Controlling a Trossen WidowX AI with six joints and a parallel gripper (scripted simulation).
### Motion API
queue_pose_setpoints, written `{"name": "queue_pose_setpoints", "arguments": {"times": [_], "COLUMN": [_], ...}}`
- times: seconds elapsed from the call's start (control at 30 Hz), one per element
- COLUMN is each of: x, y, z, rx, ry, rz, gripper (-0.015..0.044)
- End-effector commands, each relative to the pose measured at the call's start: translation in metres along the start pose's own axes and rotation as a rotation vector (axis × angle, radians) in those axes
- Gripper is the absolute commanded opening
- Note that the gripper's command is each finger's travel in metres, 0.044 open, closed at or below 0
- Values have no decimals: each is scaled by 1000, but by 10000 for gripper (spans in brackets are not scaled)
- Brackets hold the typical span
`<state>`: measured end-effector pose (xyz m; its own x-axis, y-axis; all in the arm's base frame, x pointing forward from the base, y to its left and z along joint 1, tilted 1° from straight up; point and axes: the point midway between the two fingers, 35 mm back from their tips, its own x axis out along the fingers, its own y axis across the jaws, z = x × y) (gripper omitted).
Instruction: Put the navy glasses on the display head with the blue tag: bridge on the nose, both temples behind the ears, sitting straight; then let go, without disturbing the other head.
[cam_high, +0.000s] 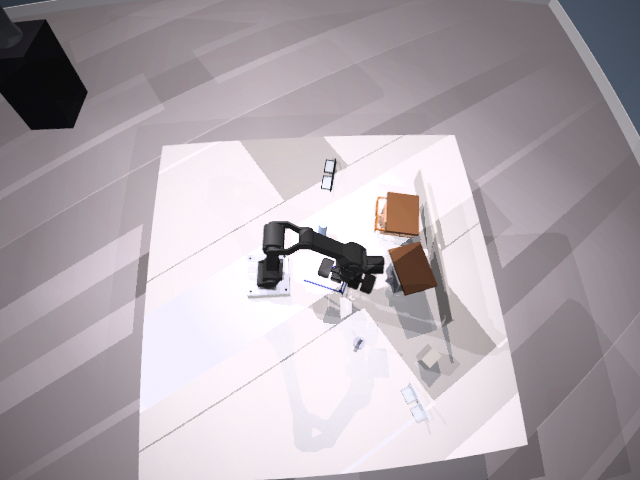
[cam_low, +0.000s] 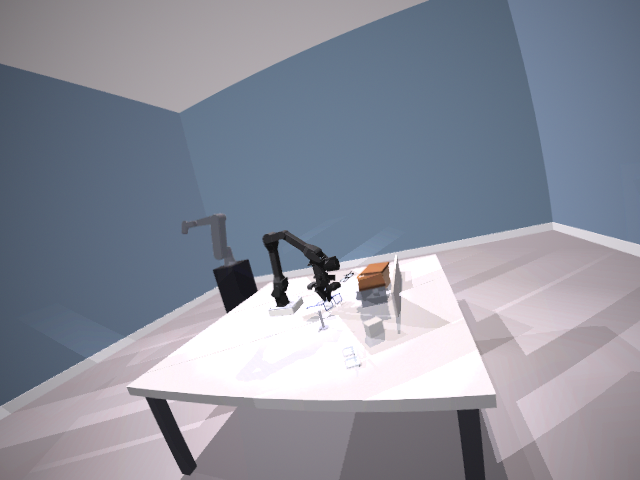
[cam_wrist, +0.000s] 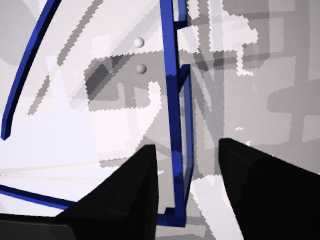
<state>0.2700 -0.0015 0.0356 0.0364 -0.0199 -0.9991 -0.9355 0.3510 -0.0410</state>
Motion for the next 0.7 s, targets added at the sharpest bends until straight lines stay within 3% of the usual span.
{"name": "queue_pose_setpoints", "arguments": {"times": [0.0, 0.63, 0.67], "x": [7, 19, 19], "y": [1, 5, 3], "z": [0, 0, -1], "rx": [-3, -3, -3], "ry": [-4, -4, 1], "rz": [4, 4, 3], "gripper": [120, 120, 94]}}
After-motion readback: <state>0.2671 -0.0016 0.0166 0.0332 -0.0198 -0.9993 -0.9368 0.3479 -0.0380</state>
